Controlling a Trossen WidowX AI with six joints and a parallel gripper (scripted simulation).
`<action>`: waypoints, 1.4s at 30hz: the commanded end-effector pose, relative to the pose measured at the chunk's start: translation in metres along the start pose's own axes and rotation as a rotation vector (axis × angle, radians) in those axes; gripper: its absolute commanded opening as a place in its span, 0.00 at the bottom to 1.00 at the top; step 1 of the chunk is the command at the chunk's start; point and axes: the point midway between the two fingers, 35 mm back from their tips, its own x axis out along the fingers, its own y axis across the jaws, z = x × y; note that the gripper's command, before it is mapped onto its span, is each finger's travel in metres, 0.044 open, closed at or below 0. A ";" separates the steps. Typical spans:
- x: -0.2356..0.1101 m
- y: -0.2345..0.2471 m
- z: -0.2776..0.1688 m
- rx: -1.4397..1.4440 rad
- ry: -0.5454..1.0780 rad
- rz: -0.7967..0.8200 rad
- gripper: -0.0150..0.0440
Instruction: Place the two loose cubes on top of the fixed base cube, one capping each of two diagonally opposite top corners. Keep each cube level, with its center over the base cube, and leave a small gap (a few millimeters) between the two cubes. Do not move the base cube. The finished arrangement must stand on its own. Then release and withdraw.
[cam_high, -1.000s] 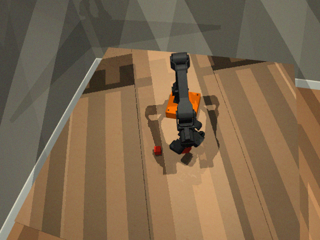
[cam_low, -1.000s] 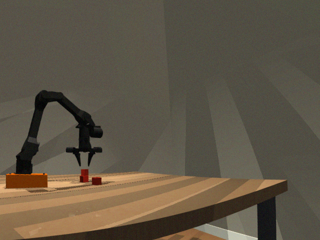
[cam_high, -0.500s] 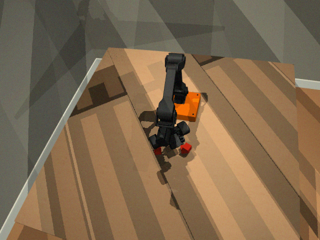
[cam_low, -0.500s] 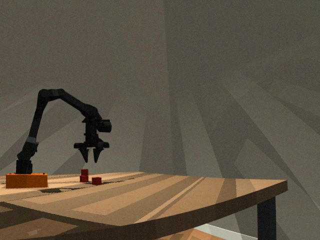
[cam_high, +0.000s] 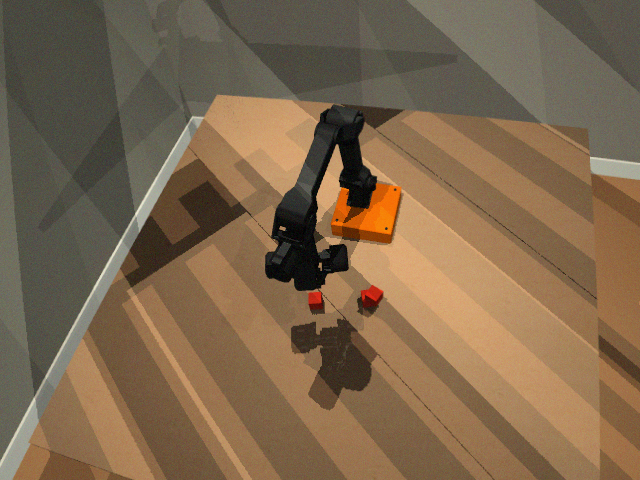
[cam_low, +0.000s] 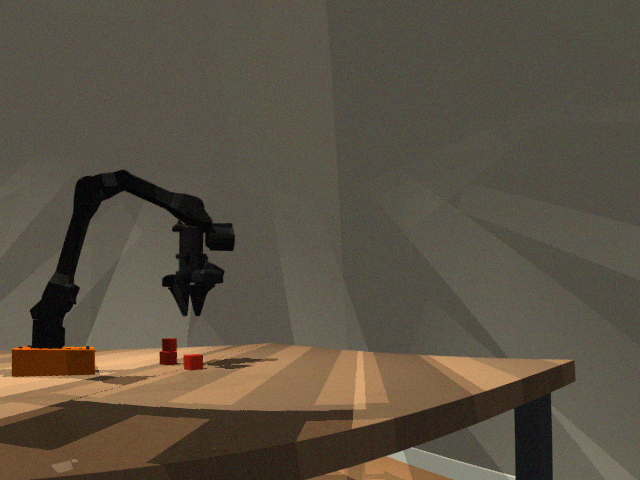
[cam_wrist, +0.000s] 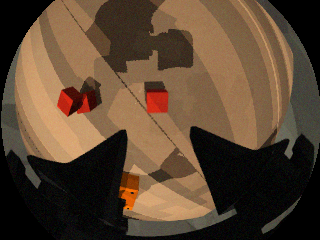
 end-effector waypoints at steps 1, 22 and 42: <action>0.004 -0.004 0.000 0.020 -0.001 -0.005 0.70; 0.076 -0.004 0.000 0.020 -0.001 -0.005 0.70; 0.107 -0.004 0.000 0.020 -0.001 -0.004 0.70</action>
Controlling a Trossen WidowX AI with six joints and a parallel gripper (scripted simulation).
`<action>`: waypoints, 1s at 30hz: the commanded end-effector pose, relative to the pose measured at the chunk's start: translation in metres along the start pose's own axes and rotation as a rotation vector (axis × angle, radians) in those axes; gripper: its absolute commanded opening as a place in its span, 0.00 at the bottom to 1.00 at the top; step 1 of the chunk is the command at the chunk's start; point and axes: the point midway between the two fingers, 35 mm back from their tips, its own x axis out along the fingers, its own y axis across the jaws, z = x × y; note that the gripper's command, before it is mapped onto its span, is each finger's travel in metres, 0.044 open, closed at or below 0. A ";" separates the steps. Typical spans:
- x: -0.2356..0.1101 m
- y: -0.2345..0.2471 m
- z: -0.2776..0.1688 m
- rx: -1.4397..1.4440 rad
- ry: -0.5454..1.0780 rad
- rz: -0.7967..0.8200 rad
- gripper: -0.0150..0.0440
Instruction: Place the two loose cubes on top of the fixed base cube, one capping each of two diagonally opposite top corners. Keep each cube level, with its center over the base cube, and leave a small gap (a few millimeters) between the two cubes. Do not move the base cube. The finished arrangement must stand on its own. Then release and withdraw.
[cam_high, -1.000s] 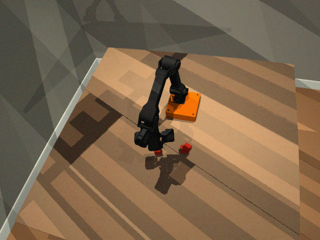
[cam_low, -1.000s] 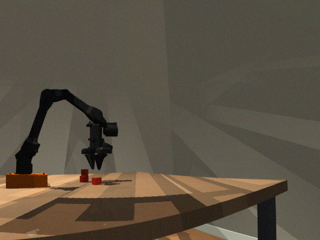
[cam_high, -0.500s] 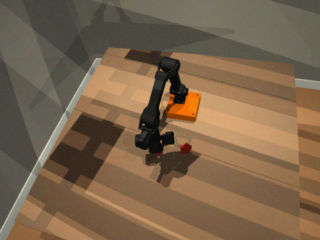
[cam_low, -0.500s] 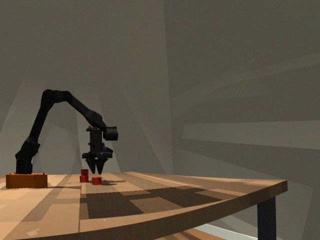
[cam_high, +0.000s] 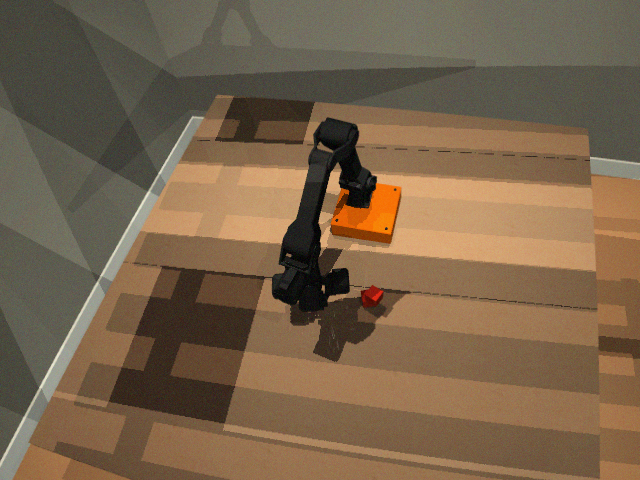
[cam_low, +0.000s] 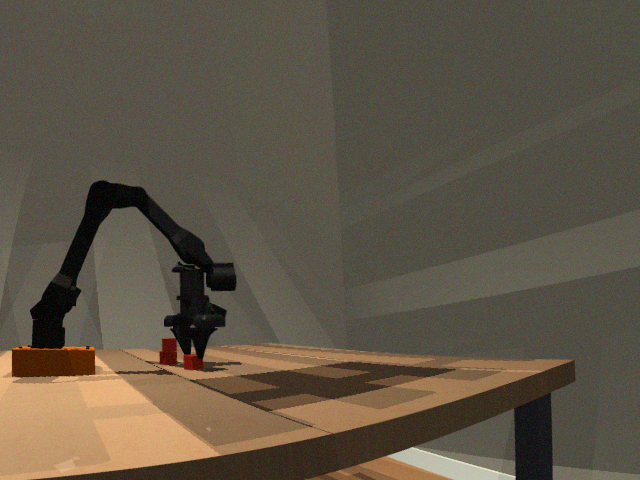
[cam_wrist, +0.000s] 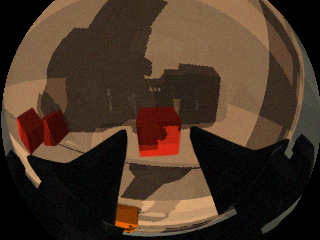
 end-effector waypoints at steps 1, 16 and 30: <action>0.009 0.000 -0.002 0.004 0.009 0.000 0.70; -0.001 0.000 0.000 0.004 0.008 0.000 0.43; -0.044 -0.002 0.003 0.004 0.008 0.000 0.43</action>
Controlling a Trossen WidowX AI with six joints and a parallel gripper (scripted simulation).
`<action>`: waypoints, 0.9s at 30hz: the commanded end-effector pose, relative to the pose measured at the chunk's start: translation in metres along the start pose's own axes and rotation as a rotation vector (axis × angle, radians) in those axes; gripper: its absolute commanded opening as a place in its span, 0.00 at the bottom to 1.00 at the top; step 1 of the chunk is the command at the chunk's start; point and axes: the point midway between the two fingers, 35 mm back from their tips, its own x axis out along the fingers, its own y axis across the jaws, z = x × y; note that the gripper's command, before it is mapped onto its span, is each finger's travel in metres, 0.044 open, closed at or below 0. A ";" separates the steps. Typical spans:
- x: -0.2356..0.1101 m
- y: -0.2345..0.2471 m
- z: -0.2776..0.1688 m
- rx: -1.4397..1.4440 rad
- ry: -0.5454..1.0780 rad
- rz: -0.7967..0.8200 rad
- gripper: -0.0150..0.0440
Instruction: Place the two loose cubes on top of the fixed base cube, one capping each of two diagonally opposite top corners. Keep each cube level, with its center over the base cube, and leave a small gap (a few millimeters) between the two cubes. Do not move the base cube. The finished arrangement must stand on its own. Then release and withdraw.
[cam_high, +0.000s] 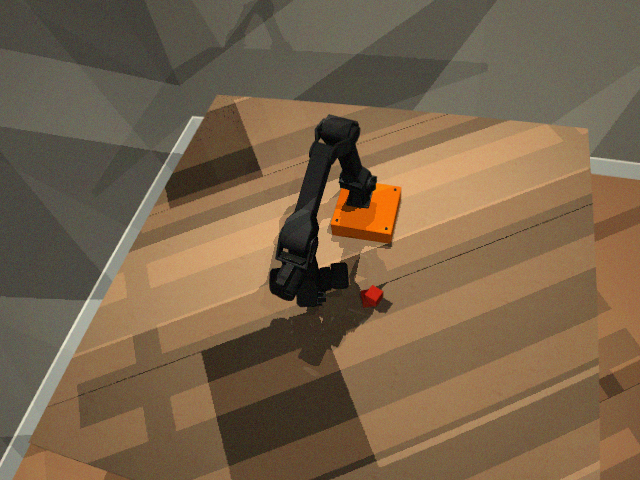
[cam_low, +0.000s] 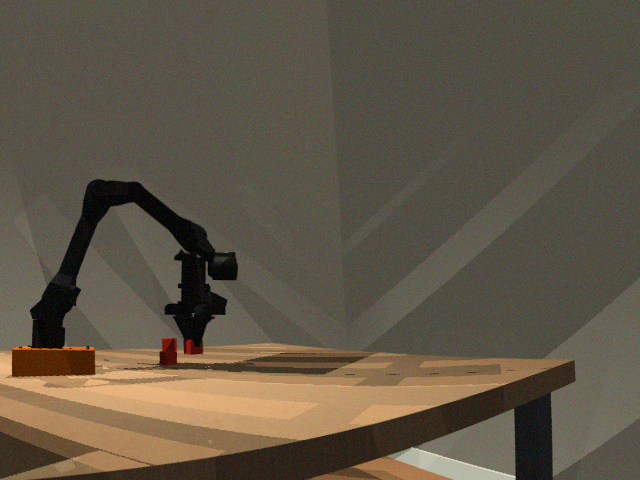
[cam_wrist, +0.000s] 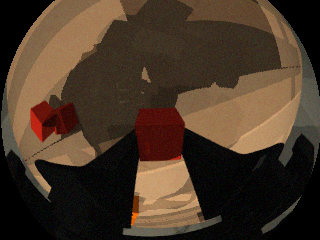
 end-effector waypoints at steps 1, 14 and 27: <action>-0.020 -0.002 0.002 -0.001 -0.014 -0.010 0.43; -0.062 0.001 -0.001 -0.001 -0.013 -0.010 0.43; -0.072 0.013 -0.002 -0.079 -0.013 -0.010 0.43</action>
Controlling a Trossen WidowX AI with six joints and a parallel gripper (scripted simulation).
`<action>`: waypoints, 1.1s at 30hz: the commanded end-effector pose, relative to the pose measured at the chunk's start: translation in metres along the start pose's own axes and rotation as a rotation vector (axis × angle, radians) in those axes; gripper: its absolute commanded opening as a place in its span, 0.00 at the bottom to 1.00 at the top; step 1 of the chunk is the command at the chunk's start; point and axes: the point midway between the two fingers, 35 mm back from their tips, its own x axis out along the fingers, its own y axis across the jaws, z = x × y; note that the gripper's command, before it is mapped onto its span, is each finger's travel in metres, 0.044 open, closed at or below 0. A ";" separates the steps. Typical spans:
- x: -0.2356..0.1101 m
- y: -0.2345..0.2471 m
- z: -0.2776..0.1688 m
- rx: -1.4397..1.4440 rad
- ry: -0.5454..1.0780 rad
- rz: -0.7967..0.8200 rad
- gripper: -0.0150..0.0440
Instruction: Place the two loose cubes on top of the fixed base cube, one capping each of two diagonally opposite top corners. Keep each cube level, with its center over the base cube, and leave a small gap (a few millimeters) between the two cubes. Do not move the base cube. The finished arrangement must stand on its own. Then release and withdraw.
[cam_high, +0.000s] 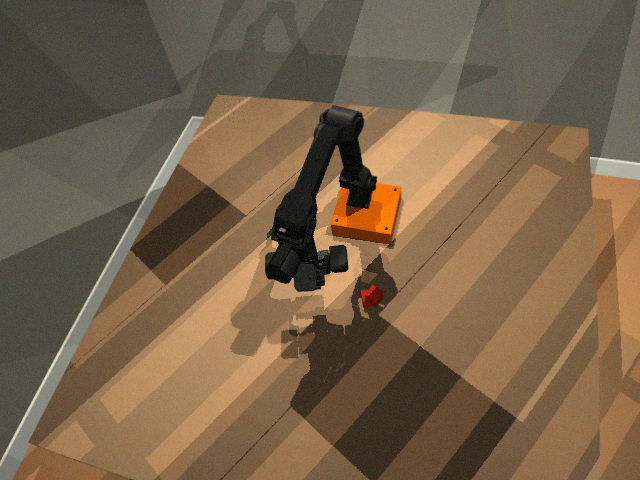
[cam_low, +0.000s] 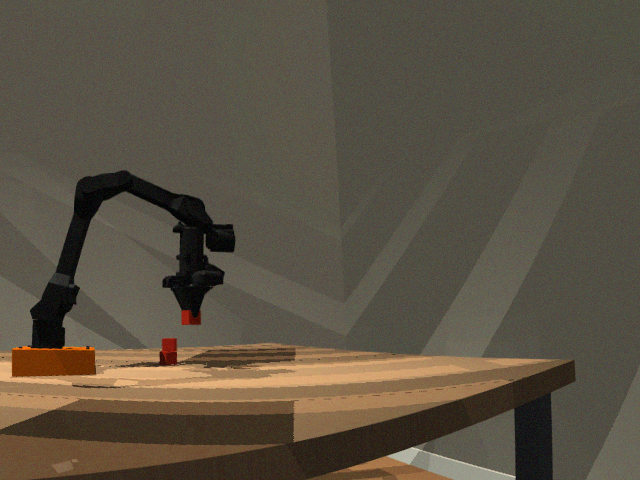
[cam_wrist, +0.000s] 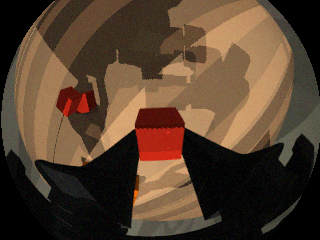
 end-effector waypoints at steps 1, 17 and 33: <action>-0.003 0.012 0.002 -0.081 -0.006 -0.006 0.43; 0.002 0.063 0.004 -0.435 -0.006 -0.003 0.43; 0.008 0.112 -0.003 -0.790 -0.008 0.000 0.43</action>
